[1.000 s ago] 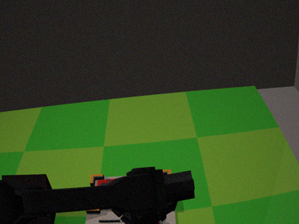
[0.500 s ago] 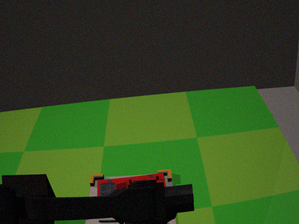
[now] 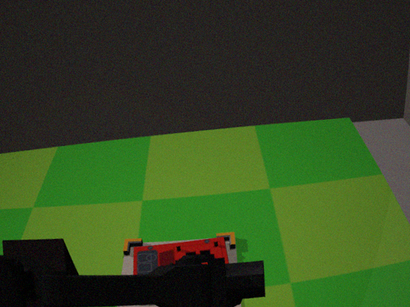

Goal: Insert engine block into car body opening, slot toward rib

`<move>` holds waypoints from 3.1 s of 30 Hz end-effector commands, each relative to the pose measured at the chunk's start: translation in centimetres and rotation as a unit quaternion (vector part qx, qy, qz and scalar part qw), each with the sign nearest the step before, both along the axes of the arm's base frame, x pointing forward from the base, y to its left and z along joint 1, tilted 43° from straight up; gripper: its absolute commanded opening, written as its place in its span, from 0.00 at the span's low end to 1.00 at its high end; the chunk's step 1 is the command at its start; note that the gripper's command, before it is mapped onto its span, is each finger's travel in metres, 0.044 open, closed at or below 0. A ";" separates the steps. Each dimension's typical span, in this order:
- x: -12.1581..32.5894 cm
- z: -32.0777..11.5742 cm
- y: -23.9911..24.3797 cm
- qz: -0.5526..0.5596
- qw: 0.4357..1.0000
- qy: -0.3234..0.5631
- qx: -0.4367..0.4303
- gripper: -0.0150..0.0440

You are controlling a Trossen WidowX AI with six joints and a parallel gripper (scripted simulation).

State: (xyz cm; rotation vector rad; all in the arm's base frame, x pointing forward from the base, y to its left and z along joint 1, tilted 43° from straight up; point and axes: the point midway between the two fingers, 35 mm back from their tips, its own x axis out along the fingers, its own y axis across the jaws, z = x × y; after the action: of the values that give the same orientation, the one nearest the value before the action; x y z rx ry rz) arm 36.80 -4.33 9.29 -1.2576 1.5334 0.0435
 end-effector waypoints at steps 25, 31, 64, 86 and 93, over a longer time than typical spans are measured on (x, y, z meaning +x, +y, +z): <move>-0.2 1.0 0.9 -0.003 1.000 0.002 -0.001 1.00; -0.6 3.0 2.8 -0.003 1.000 0.003 0.000 1.00; -0.6 3.1 2.6 -0.007 1.000 0.000 0.000 1.00; -0.1 0.5 0.2 -0.007 1.000 0.000 0.000 1.00; -0.1 0.3 0.0 -0.007 1.000 -0.001 -0.001 0.82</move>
State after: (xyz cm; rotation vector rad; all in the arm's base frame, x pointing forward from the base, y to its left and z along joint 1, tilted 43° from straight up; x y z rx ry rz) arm 36.82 -4.26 9.80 -1.2409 1.5381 0.0290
